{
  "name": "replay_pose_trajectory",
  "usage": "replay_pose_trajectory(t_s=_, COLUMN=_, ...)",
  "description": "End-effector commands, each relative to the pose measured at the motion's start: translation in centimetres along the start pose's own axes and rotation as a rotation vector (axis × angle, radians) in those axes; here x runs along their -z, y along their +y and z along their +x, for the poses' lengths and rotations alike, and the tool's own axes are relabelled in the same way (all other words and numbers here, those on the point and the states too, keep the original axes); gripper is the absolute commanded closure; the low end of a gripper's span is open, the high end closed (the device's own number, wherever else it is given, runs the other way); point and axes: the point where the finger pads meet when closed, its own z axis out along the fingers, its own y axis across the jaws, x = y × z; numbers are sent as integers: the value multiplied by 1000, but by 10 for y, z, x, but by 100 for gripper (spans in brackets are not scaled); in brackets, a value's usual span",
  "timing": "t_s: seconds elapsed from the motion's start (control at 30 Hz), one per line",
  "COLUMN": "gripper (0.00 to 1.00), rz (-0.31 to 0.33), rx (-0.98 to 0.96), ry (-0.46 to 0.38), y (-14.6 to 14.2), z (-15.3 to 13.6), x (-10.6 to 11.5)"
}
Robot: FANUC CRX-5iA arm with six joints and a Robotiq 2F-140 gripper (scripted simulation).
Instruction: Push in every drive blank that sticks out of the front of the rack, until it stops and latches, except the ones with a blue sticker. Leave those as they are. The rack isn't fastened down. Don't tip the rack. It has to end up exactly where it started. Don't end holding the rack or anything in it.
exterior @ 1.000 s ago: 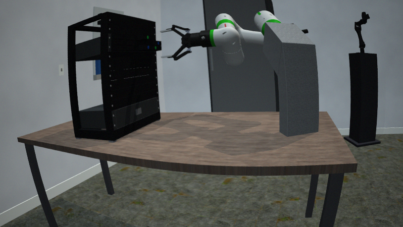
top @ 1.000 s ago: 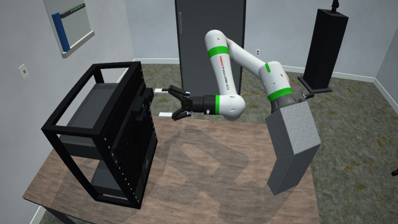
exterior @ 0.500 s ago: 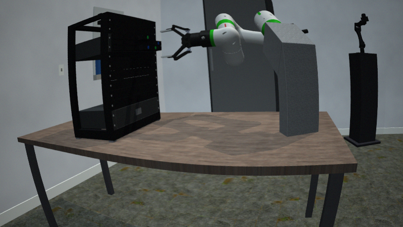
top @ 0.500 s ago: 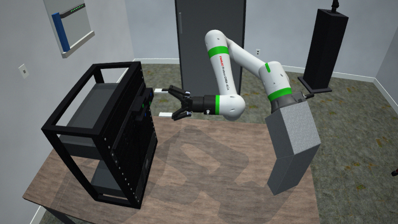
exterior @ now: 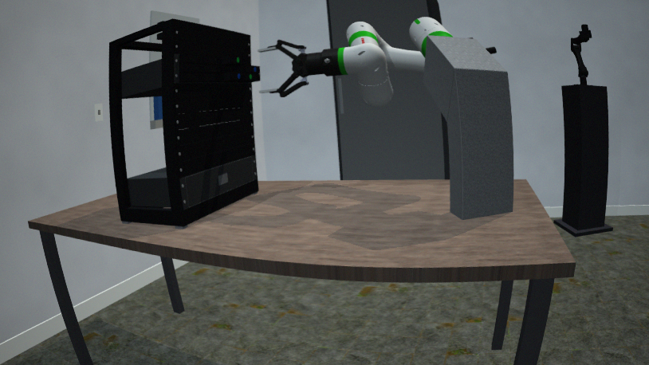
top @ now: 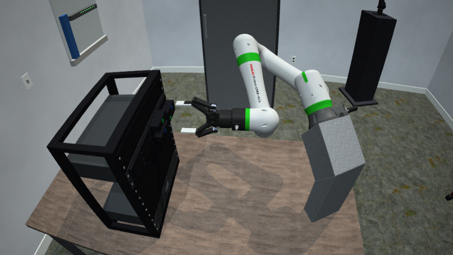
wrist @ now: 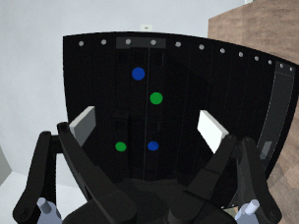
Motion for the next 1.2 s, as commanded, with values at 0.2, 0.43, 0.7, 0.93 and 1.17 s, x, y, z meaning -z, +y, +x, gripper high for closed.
replay_pose_trajectory(t_s=0.2, gripper=0, rz=0, rx=0, ry=0, y=0, z=0, x=0)
replay_pose_trajectory(t_s=0.43, gripper=100, rz=0, rx=0, ry=0, y=0, z=0, x=0)
replay_pose_trajectory(t_s=0.7, gripper=100, rz=0, rx=0, ry=0, y=0, z=0, x=0)
replay_pose_trajectory(t_s=0.93, gripper=100, rz=0, rx=0, ry=0, y=0, z=0, x=0)
replay_pose_trajectory(t_s=1.17, gripper=100, rz=0, rx=0, ry=0, y=0, z=0, x=0)
